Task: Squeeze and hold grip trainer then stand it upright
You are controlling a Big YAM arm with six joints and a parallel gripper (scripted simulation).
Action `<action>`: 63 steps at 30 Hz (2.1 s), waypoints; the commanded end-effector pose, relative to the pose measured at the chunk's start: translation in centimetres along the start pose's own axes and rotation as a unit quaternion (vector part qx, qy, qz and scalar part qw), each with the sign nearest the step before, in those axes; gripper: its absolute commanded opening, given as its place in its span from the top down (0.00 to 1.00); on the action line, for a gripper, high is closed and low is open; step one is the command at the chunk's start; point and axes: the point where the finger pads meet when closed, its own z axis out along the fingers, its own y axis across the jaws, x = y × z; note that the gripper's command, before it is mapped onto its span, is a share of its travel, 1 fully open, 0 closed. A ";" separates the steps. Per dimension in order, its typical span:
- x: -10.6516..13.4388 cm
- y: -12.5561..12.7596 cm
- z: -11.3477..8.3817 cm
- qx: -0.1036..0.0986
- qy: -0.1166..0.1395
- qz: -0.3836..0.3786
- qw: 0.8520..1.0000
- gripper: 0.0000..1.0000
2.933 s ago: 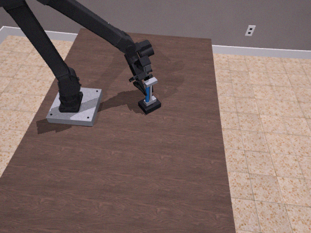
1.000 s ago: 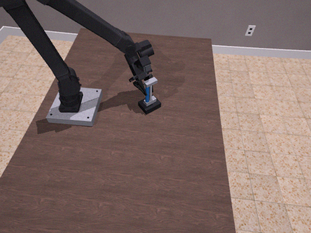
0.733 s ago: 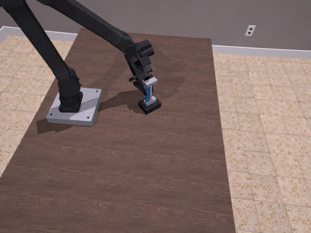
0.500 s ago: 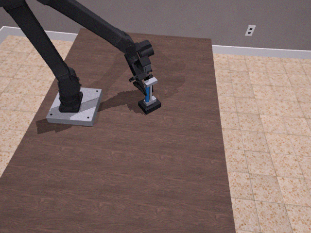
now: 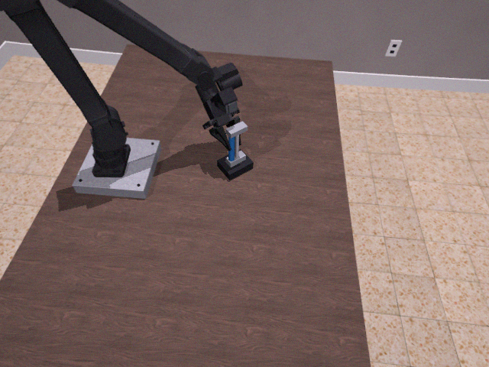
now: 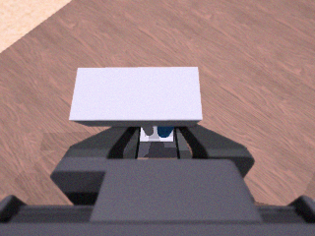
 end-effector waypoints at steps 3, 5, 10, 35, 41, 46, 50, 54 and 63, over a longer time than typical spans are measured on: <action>0.0 1.1 0.0 -0.006 0.004 -0.004 1.000 0.79; 0.0 1.1 0.0 -0.006 0.004 -0.004 1.000 0.79; 0.0 1.1 0.0 -0.006 0.004 -0.004 1.000 0.79; 0.0 1.1 0.0 -0.006 0.004 -0.004 1.000 0.24; 0.2 0.6 0.2 -0.001 0.004 -0.007 1.000 0.24; 0.2 0.6 0.2 -0.001 0.004 -0.007 1.000 0.24; 0.2 0.6 0.2 -0.001 0.004 -0.007 1.000 0.24; 0.2 0.6 0.2 -0.001 0.004 -0.007 1.000 0.24; 0.2 0.6 0.2 -0.001 0.004 -0.007 1.000 0.24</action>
